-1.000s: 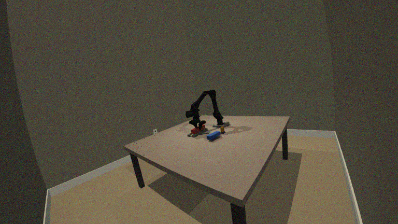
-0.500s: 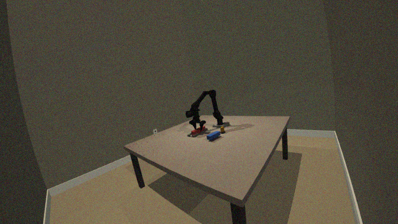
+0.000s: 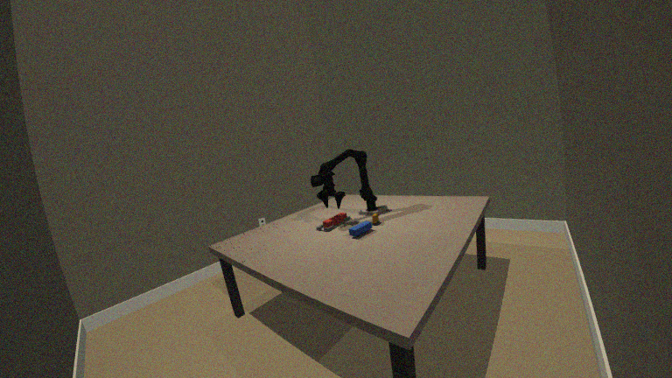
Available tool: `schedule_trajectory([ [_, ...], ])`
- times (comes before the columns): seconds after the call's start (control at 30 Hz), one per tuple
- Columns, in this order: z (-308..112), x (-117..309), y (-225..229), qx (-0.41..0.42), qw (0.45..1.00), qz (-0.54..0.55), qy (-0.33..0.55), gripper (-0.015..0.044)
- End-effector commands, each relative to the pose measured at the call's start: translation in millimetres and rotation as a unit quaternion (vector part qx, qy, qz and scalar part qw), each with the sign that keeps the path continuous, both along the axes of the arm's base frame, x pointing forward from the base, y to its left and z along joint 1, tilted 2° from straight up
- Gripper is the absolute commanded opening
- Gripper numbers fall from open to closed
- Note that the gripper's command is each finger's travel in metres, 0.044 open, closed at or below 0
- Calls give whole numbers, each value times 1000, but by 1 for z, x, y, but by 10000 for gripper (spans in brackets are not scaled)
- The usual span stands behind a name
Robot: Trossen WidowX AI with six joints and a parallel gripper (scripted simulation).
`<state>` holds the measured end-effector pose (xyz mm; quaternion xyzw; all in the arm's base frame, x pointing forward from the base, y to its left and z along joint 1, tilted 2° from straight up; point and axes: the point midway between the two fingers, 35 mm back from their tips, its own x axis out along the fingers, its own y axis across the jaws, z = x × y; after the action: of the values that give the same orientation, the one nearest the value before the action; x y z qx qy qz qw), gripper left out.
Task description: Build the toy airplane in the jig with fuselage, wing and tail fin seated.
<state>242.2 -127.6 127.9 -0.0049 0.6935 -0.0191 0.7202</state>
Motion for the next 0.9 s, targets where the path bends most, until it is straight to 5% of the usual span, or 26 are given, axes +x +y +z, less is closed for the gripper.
schedule_trajectory([
  [0.0, 32, -4, 2, -2, 1000, 3, -3, 440],
  [0.5, 29, 8, 7, -1, 997, -78, -8, 440],
  [0.87, 25, 77, 106, -3, 999, -41, -24, 440],
])
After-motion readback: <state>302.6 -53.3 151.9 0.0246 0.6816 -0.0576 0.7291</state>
